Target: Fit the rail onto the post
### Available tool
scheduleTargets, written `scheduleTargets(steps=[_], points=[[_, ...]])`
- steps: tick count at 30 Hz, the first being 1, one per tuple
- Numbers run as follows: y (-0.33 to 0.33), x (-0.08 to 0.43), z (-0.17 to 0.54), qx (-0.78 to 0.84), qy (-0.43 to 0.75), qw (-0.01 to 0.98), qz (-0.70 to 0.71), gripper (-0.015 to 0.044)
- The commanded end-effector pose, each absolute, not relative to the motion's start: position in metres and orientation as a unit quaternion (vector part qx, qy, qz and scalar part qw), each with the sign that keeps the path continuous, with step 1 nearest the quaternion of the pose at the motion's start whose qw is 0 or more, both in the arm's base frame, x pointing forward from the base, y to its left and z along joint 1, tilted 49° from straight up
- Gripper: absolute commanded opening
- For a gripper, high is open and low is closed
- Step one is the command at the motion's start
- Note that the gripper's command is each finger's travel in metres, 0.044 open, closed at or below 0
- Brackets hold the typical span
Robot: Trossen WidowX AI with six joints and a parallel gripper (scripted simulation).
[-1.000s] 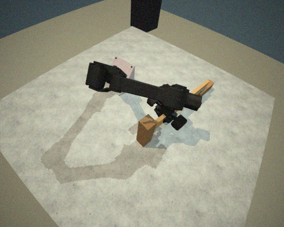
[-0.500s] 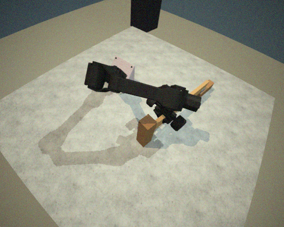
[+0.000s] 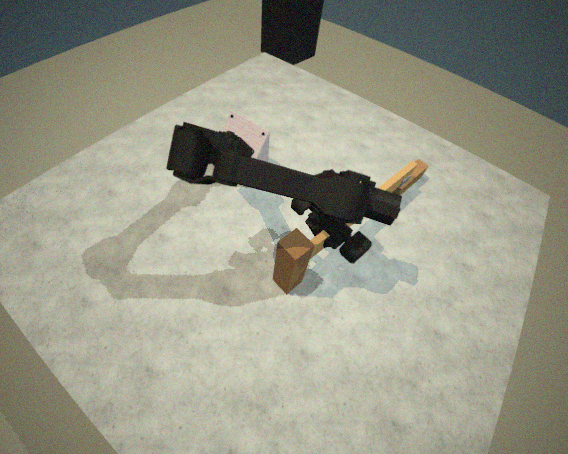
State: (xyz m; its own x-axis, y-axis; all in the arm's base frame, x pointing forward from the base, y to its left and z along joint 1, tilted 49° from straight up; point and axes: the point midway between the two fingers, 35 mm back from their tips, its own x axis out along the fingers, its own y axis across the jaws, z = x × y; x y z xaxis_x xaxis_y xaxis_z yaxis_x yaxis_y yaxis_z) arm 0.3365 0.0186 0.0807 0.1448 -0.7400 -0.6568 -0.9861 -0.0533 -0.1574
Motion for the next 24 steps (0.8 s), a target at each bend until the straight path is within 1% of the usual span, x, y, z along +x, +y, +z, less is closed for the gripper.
scheduleTargets(steps=[1,24], points=[[0.0188,0.3362,0.0833,-0.698,0.618,0.297,0.207,0.0],[0.0132,0.3358,0.0878,-0.698,0.618,0.297,0.207,0.0]])
